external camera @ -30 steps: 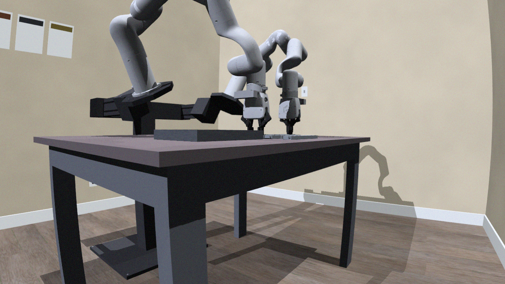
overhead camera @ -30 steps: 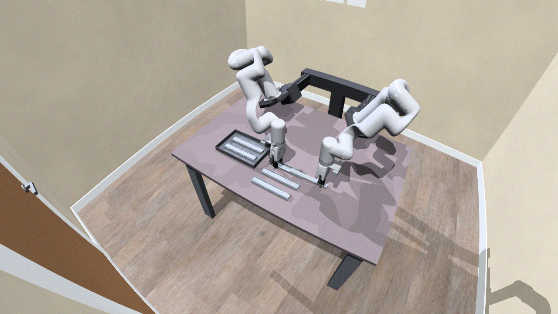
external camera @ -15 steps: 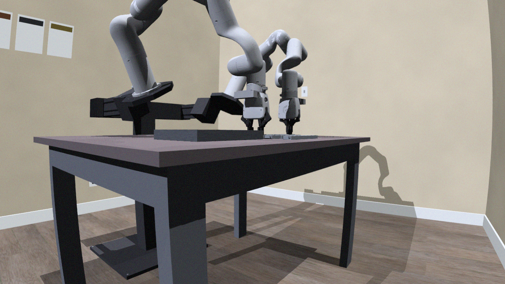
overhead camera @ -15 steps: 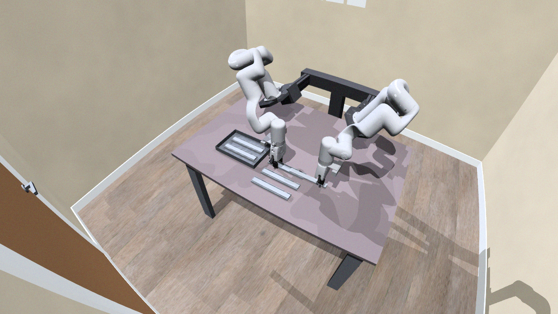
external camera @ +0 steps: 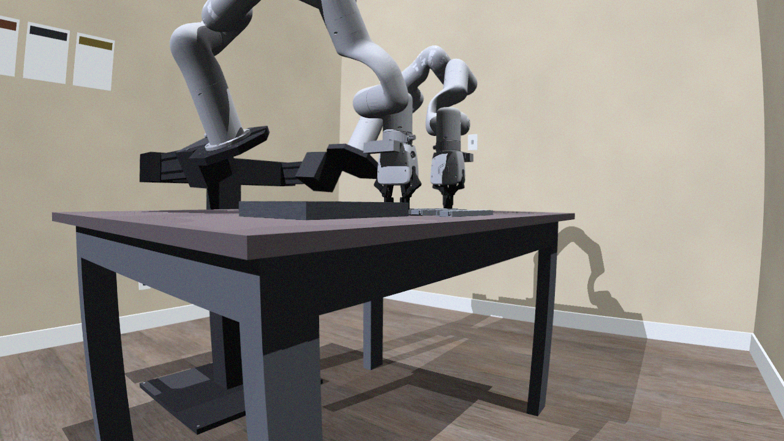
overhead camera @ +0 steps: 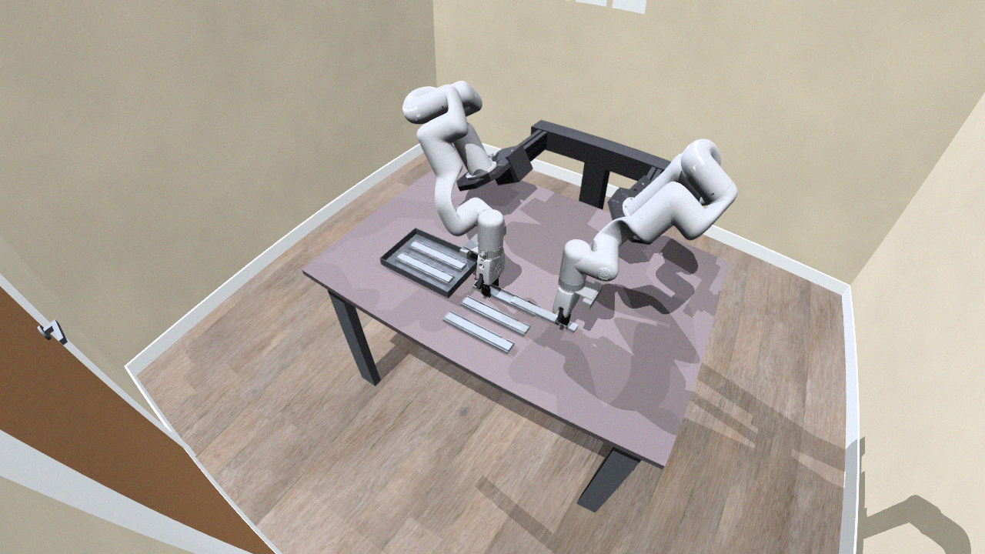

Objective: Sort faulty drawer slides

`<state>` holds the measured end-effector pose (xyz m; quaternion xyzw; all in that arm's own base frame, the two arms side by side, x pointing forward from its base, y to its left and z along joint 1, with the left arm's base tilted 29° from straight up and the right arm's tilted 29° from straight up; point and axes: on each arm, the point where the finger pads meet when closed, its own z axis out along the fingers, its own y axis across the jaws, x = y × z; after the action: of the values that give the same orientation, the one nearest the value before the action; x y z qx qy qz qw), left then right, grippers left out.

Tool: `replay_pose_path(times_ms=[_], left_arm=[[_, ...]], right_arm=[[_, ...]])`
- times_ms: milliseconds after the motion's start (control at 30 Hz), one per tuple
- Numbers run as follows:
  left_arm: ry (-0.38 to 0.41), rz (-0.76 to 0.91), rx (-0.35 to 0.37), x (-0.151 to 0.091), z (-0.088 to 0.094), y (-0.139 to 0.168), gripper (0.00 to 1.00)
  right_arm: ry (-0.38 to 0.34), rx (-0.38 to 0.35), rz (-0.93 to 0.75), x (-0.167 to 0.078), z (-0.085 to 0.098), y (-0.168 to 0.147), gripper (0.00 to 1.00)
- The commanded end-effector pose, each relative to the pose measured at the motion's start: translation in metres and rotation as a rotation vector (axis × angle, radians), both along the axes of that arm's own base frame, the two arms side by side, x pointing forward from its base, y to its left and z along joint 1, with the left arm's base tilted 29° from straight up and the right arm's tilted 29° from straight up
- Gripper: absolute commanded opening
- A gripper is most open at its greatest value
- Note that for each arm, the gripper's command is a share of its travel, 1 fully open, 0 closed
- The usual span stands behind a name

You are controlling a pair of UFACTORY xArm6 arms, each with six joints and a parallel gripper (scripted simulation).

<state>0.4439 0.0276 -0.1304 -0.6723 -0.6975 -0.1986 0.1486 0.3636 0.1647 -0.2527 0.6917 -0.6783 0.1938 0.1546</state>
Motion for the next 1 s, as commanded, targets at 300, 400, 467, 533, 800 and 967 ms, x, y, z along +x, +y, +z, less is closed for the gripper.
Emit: replay_pose_path(times_ms=[300, 400, 467, 533, 800, 967], left_arm=[[-0.001, -0.001, -0.001, 0.000, 0.004, -0.004, 0.00], [-0.001, -0.001, -0.001, 0.000, 0.012, -0.008, 0.00], [-0.001, -0.001, -0.001, -0.001, 0.019, -0.012, 0.00], [-0.001, -0.001, -0.001, -0.001, 0.028, -0.017, 0.00], [-0.001, -0.001, -0.001, -0.003, 0.060, -0.034, 0.00], [-0.001, -0.001, -0.001, -0.005, 0.083, -0.046, 0.00]], right_arm=[[-0.003, 0.003, 0.001, 0.001, 0.001, 0.002, 0.67], [-0.003, 0.003, 0.001, 0.001, 0.001, 0.002, 0.67], [-0.003, 0.003, 0.001, 0.001, 0.001, 0.002, 0.67], [-0.003, 0.003, 0.001, 0.001, 0.001, 0.002, 0.67], [-0.003, 0.003, 0.001, 0.001, 0.002, 0.002, 0.67], [-0.003, 0.003, 0.001, 0.000, 0.014, 0.009, 0.67]])
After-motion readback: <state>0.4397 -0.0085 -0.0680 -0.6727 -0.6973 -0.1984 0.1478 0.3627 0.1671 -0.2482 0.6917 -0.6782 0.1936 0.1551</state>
